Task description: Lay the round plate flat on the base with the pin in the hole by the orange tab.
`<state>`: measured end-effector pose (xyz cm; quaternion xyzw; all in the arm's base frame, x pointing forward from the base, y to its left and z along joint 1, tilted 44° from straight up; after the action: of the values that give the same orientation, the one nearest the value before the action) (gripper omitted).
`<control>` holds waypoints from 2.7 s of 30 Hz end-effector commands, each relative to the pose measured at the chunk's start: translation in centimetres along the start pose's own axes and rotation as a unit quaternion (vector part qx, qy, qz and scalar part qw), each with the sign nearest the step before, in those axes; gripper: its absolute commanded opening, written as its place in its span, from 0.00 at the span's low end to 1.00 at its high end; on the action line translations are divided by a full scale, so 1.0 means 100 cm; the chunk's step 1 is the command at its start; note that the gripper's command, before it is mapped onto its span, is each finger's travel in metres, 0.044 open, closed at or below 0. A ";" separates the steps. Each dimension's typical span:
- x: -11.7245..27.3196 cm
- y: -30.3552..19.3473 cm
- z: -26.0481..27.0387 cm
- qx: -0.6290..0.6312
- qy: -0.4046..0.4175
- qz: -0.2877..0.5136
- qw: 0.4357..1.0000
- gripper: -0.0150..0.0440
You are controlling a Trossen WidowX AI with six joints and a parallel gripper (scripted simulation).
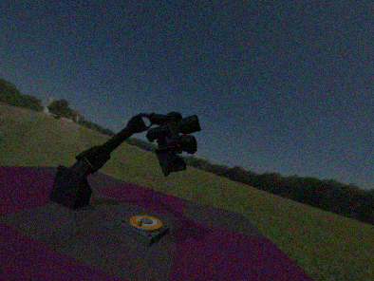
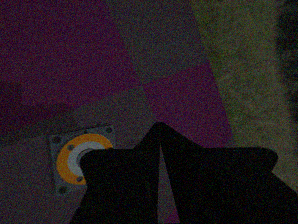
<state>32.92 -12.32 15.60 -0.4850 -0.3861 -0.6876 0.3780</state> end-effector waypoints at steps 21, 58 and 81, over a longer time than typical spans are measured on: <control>-0.094 -0.070 0.005 0.158 0.262 0.201 0.931 0.25; -0.128 -0.055 0.026 0.158 0.264 0.200 0.930 0.25; -0.126 -0.033 0.047 0.158 0.264 0.200 0.930 0.25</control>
<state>34.42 -5.14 3.79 -0.2871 -0.2743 -0.6291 0.6682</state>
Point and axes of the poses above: the point midway between the two fingers, 35 mm back from their tips, its own x axis back along the fingers, its own z axis across the jaws, y = z × x, the point moved 10 cm from there along x, back along the fingers, and after that the axes turned 7 degrees about -x, right-handed, at the moved point
